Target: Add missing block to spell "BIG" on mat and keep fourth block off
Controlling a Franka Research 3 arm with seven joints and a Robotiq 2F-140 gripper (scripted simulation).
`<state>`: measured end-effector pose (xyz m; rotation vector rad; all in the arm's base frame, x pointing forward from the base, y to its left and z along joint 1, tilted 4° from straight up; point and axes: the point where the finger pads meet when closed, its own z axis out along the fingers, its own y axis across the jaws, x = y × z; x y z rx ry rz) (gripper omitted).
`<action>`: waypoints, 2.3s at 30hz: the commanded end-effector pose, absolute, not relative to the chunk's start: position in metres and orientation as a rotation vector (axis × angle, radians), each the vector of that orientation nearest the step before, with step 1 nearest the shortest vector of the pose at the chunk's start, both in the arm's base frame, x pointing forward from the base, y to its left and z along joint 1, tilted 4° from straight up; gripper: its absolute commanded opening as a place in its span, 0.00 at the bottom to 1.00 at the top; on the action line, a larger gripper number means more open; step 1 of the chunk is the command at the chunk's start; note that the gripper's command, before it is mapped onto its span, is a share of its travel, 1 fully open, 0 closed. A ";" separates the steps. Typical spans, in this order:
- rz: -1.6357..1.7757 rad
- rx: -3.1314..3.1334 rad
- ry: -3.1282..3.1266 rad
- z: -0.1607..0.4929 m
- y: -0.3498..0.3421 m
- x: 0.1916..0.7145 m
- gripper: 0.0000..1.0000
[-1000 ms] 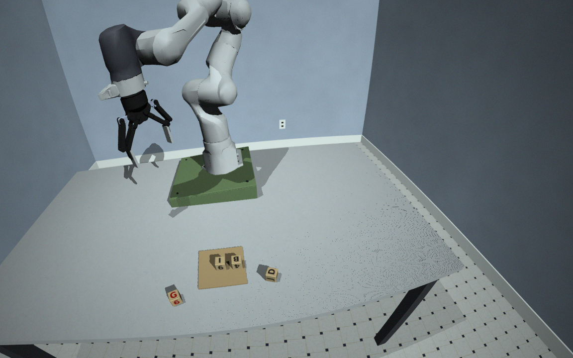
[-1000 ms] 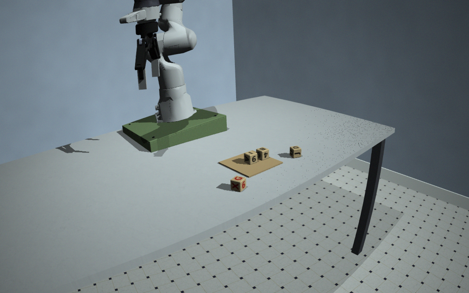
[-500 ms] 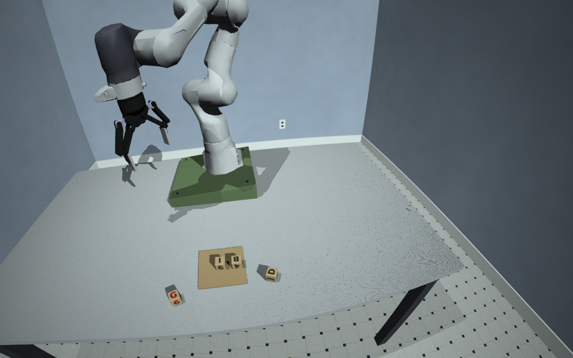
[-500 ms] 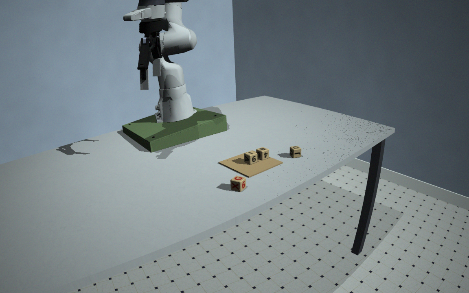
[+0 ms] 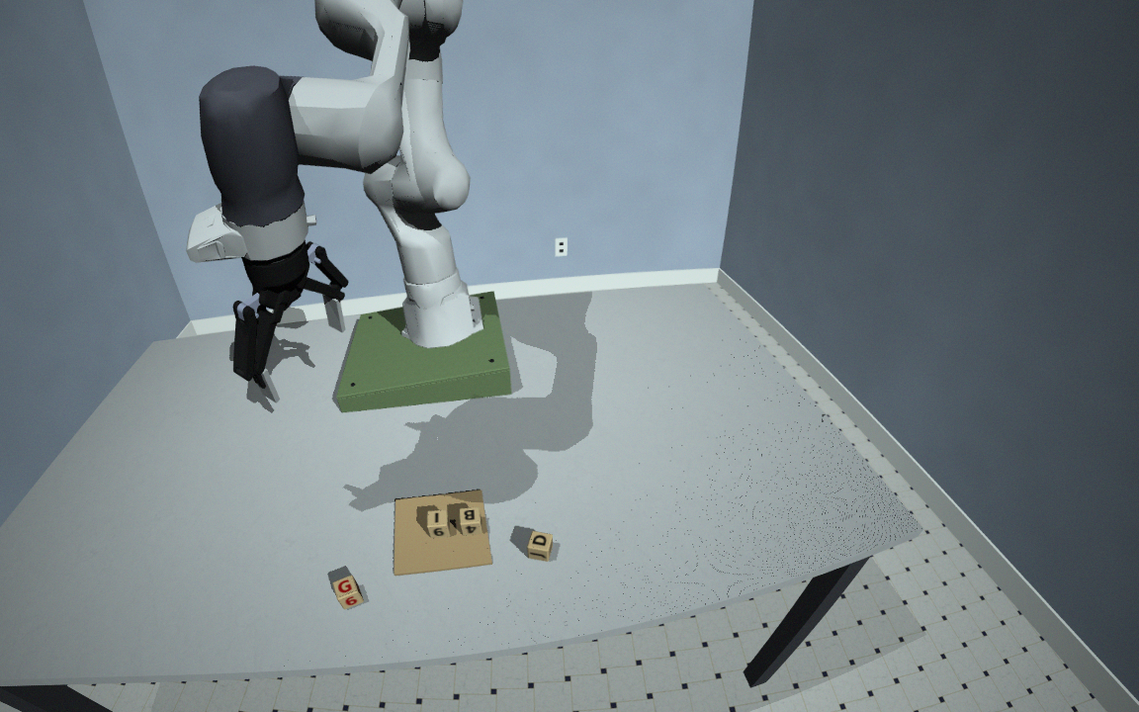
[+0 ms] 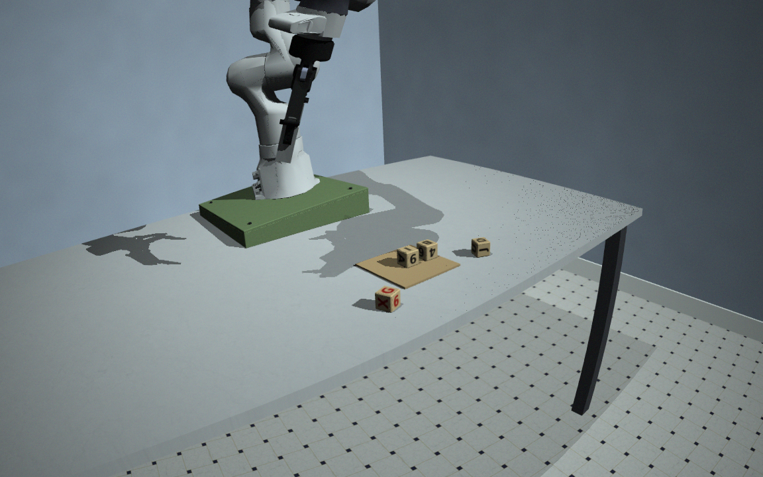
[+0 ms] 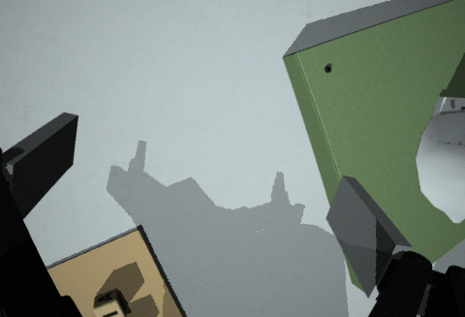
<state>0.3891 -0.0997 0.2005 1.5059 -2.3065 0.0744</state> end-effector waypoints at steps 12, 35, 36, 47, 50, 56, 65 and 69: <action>0.235 1.328 -2.355 0.163 -0.036 0.459 1.00; 0.325 1.312 -2.408 0.060 0.144 0.528 1.00; 0.324 1.314 -2.407 0.061 0.143 0.528 1.00; 0.318 1.279 -2.454 0.023 0.205 0.531 1.00; 0.314 1.268 -2.465 0.015 0.218 0.530 1.00; 0.313 1.266 -2.468 0.013 0.221 0.530 1.00; 0.313 1.266 -2.468 0.013 0.221 0.530 1.00; 0.313 1.266 -2.468 0.013 0.221 0.530 1.00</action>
